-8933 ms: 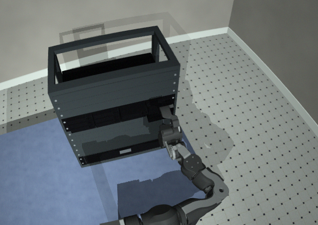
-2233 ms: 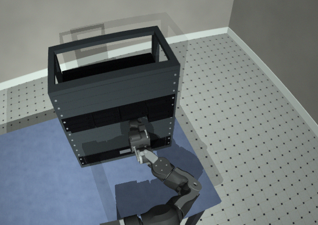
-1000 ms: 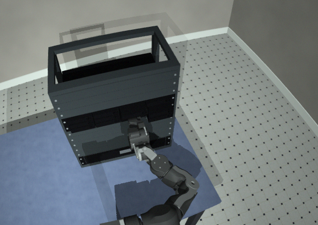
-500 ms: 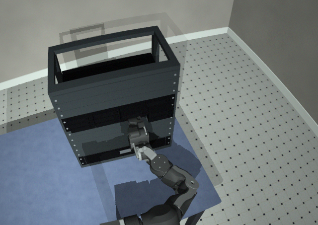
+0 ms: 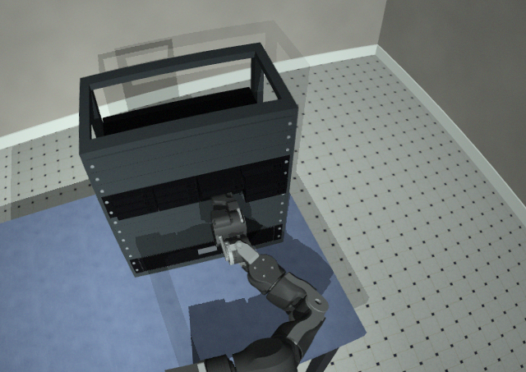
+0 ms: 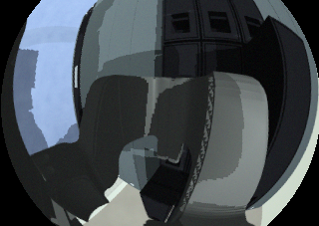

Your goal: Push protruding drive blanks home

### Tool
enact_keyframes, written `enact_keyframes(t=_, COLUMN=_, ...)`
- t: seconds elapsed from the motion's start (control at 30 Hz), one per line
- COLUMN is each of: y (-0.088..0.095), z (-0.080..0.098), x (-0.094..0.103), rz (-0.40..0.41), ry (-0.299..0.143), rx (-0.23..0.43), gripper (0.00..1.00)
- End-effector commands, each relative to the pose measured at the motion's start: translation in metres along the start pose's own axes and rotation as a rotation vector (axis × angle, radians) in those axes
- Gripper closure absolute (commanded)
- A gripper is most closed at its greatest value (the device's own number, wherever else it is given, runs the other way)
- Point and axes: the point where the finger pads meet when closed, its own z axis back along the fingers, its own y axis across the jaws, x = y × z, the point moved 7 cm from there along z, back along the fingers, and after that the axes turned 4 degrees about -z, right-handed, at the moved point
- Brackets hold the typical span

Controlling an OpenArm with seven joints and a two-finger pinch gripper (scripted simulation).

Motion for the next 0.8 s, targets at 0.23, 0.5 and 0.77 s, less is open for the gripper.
enact_keyframes(t=0.23, y=0.0025, z=-0.0034, x=-0.0006, rz=0.001, ry=0.003, rx=0.007, gripper=1.00)
enact_keyframes(t=0.5, y=0.0029, z=-0.0033, x=-0.0009, rz=0.001, ry=0.004, rx=0.009, gripper=1.00)
enact_keyframes(t=0.77, y=0.0027, z=-0.0057, x=-0.0004, rz=0.001, ry=0.003, rx=0.007, gripper=1.00)
